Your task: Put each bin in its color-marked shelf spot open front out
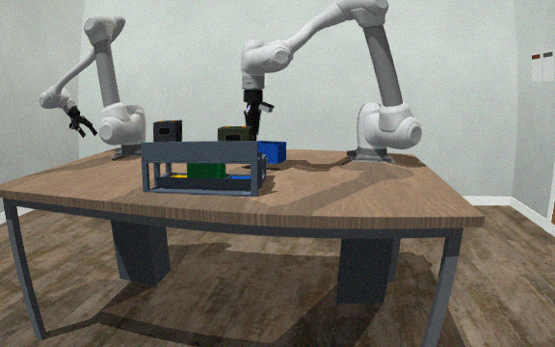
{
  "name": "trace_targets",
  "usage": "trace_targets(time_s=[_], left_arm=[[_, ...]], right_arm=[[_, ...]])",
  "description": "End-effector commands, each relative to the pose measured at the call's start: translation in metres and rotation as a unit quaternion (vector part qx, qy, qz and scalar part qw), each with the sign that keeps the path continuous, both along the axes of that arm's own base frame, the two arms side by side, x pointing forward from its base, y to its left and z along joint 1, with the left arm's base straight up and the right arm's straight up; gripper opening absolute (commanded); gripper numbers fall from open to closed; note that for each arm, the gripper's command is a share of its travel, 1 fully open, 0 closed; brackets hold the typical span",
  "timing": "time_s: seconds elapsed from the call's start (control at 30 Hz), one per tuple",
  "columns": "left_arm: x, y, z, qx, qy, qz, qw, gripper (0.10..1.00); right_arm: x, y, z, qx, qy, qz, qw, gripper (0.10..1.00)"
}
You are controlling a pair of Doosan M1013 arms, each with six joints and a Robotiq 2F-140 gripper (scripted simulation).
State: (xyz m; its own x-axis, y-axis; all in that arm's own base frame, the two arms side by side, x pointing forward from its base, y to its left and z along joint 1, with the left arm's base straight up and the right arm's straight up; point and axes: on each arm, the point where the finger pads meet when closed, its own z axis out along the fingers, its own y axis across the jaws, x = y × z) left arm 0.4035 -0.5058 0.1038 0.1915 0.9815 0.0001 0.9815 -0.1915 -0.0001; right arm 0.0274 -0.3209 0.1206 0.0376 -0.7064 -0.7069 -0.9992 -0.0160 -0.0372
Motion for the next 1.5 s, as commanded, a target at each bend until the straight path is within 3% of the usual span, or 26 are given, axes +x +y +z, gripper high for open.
trace_targets(time_s=[0.0, 1.47], left_arm=[[0.001, -0.001, 0.001, 0.000, 0.000, -0.011, 1.000, 0.099], [0.005, -0.015, 0.000, 0.000, -0.001, -0.174, 0.985, 0.099]], right_arm=[[0.000, 0.000, 0.000, -0.001, 0.000, 0.000, 1.000, 1.000], [0.000, 0.000, 0.000, -0.001, 0.000, 0.000, 1.000, 1.000]])
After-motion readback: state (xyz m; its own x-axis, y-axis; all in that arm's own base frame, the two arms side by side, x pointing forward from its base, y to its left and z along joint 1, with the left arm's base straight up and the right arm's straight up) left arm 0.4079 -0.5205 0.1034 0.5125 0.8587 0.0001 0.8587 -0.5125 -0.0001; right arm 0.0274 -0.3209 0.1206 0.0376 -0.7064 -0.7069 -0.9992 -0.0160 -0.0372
